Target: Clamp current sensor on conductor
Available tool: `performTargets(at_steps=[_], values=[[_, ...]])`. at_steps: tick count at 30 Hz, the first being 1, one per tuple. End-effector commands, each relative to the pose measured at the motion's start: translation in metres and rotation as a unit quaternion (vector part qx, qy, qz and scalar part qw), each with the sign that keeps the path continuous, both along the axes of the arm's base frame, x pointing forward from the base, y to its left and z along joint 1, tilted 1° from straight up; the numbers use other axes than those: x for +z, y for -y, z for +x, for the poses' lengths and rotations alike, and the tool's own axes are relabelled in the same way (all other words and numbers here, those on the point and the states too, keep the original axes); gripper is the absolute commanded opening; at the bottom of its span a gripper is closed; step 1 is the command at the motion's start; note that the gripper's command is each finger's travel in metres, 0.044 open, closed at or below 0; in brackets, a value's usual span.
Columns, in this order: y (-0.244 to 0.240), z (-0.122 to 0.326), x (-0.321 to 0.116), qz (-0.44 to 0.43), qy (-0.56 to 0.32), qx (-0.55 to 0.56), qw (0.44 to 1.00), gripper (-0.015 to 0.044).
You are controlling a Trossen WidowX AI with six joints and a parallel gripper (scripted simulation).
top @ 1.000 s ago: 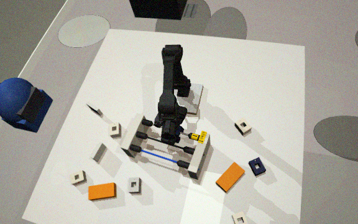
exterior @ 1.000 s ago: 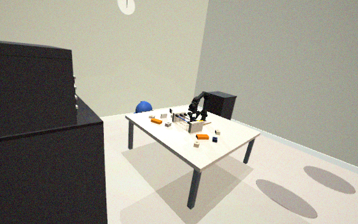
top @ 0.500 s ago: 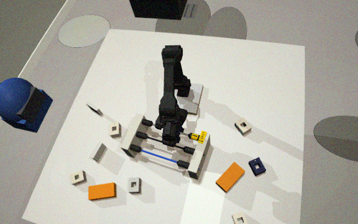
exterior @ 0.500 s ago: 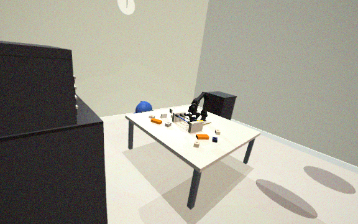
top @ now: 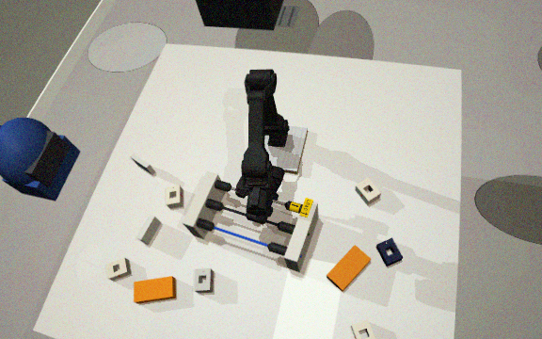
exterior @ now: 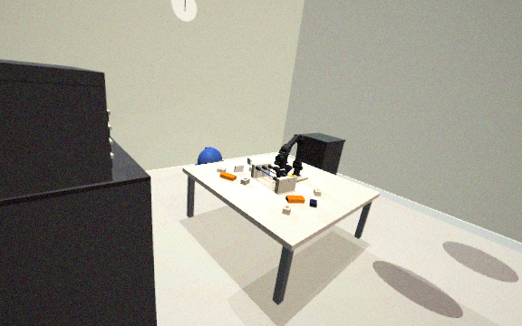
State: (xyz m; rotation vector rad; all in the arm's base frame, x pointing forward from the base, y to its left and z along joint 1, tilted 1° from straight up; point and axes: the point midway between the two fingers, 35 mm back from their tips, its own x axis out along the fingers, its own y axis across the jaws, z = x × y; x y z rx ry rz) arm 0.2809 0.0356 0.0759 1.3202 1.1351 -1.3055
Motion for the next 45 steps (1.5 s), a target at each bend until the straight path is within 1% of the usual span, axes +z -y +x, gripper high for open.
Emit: performTargets(at_steps=[1,16,27,45], values=[[0.0,0.0003,0.0009,0.0,0.001,0.0,1.0,0.0387],[0.0,0.0003,0.0009,0.0,0.001,0.0,1.0,0.0287],[0.0,0.0003,0.0009,0.0,0.001,0.0,1.0,0.0],[0.0,0.0003,0.0009,0.0,0.001,0.0,1.0,0.0]])
